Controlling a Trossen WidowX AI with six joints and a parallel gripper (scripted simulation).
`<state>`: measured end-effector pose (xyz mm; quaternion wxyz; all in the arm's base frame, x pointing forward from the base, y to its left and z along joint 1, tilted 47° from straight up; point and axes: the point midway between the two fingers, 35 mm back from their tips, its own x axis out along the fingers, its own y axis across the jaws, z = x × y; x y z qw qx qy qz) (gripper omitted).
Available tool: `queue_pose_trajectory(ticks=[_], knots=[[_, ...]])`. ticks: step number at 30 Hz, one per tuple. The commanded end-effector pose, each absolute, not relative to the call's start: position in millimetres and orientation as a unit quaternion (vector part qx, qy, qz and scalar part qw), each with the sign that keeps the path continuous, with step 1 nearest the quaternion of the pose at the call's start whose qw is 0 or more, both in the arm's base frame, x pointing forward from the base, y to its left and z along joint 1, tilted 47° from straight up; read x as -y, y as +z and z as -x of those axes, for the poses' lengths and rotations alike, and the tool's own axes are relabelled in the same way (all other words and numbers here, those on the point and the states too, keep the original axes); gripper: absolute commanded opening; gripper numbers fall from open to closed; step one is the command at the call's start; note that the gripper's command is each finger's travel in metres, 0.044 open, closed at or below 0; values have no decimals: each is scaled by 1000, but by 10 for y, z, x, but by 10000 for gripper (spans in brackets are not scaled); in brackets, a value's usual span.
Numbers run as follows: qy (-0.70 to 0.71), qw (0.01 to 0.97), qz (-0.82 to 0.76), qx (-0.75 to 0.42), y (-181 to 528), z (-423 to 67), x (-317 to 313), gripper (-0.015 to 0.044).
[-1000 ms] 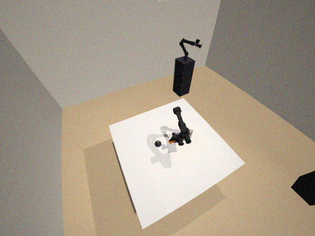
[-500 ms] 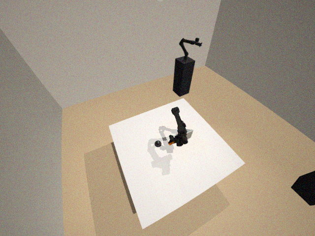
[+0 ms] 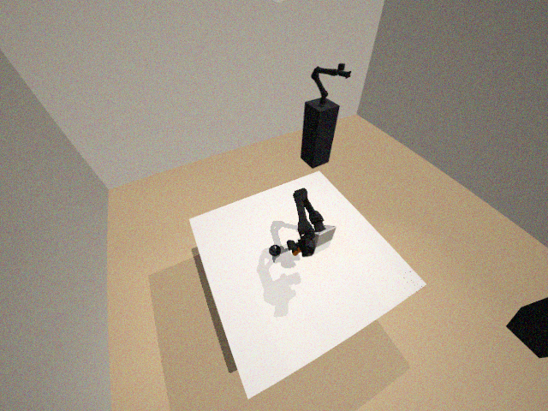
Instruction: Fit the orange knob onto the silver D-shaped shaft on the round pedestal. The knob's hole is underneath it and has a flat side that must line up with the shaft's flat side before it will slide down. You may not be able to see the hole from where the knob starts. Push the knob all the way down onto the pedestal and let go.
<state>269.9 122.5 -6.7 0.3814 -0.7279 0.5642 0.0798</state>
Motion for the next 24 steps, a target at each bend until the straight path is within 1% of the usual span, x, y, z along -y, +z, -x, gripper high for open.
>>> queue_pose_trajectory(ticks=[1, 13, 24], knots=[[100, 377, 700, -598, -107, -2732, -1176, 0], [154, 358, 603, -696, -255, -2811, -967, 0], [156, 360, 600, -698, -616, -2876, -634, 0]])
